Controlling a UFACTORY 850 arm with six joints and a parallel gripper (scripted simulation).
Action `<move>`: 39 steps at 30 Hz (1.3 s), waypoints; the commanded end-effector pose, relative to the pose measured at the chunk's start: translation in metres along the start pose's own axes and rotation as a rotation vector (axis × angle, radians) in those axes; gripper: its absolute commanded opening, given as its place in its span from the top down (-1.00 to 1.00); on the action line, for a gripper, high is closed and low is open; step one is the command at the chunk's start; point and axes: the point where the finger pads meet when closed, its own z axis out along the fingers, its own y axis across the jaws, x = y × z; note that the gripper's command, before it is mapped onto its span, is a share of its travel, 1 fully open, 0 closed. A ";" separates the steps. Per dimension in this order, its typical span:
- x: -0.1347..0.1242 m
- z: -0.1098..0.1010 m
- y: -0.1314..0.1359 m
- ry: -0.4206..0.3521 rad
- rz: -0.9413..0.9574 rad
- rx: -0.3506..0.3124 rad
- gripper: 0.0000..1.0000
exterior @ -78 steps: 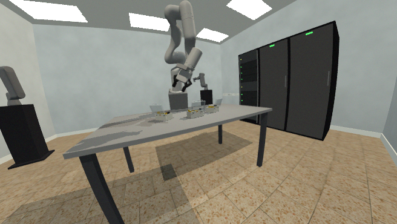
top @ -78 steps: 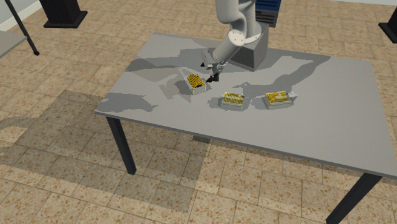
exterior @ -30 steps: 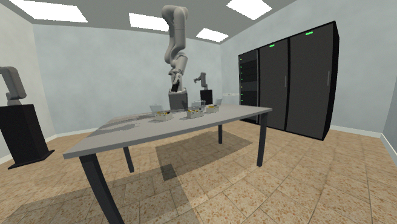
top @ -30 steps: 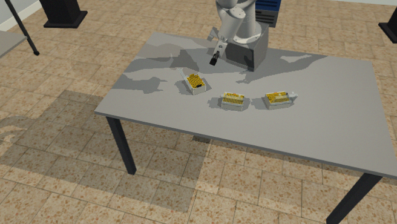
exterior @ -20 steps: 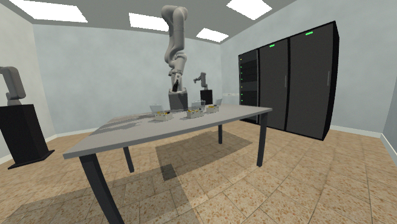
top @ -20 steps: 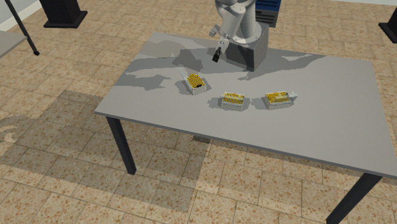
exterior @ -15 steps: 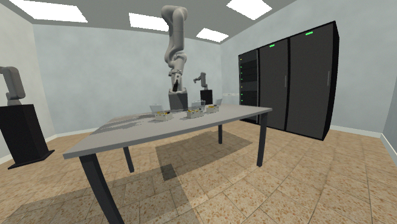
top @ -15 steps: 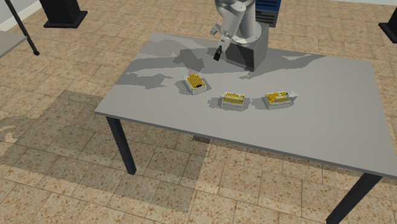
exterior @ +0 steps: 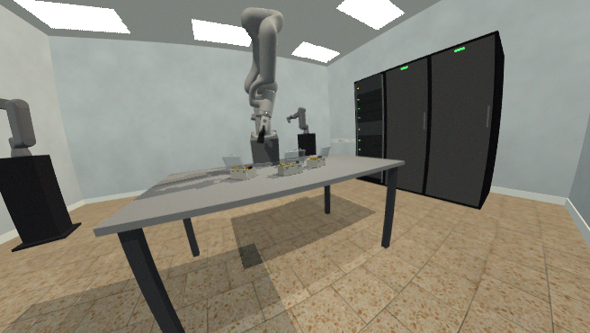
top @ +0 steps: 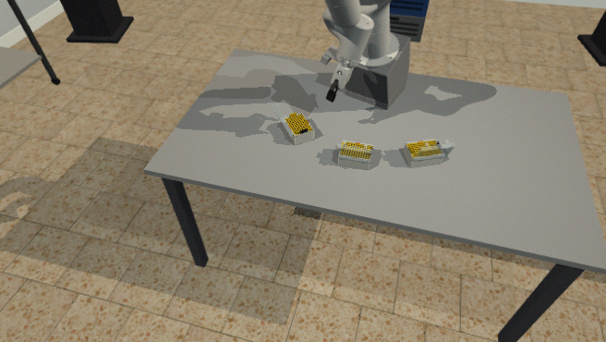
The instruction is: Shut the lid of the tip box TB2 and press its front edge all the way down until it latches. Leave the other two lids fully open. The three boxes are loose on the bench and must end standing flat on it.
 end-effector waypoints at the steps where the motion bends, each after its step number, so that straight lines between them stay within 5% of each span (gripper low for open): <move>1: -0.006 0.027 -0.001 0.001 0.001 0.008 -1.00; 31: -0.039 0.153 -0.002 0.001 0.001 0.008 -1.00; 39: -0.039 0.153 -0.002 0.001 0.001 0.008 -1.00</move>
